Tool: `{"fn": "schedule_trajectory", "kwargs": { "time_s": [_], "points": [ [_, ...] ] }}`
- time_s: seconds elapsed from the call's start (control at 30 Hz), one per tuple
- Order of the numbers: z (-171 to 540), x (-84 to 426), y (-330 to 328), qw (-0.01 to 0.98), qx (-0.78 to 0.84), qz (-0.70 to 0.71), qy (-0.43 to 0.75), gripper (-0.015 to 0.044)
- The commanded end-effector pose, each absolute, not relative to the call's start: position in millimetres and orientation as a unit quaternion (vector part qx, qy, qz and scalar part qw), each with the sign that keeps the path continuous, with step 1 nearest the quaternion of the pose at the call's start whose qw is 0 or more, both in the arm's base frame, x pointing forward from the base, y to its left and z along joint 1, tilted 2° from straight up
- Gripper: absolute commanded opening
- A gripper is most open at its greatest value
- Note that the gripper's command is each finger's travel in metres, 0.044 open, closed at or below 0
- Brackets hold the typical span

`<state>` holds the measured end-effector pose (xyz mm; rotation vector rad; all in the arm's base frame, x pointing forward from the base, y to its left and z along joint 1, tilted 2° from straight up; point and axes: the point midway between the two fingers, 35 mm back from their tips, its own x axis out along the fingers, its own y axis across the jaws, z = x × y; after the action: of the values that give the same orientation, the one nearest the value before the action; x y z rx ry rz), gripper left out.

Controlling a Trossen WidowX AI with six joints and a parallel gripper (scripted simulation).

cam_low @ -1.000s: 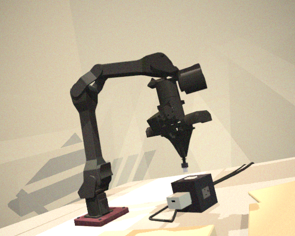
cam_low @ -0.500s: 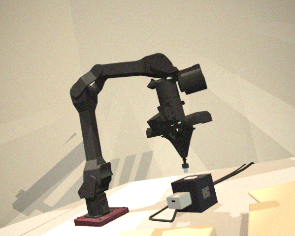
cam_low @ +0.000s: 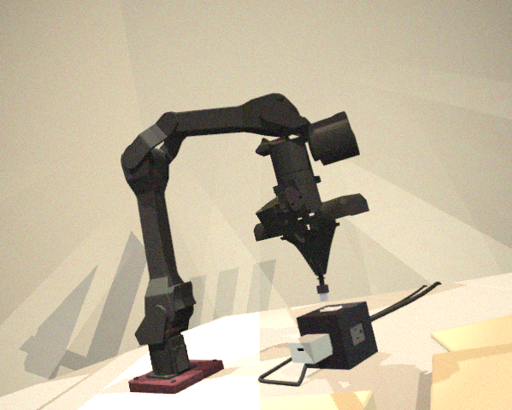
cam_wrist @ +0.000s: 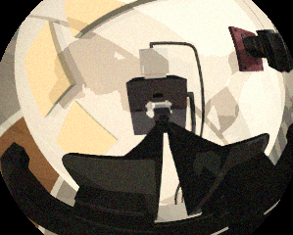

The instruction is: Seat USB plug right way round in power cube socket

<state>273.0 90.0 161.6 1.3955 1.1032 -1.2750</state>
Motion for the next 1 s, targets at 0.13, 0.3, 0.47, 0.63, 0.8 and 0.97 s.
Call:
{"fn": "schedule_trajectory", "kwargs": {
  "time_s": [0.13, 0.3, 0.47, 0.63, 0.8, 0.97],
  "points": [
    [161.3, 273.1, 90.9, 0.458, 0.568, -0.513, 0.452, 0.0],
    [160.7, 273.3, 91.3, 0.458, 0.569, -0.511, 0.453, 0.0],
    [160.1, 273.4, 91.6, 0.457, 0.57, -0.51, 0.454, 0.0],
    [159.6, 273.5, 91.9, 0.456, 0.571, -0.508, 0.455, 0.0],
    [159.0, 273.7, 92.3, 0.455, 0.572, -0.507, 0.456, 0.0],
    [158.4, 273.8, 92.6, 0.454, 0.573, -0.505, 0.458, 0.0]
  ]
}}
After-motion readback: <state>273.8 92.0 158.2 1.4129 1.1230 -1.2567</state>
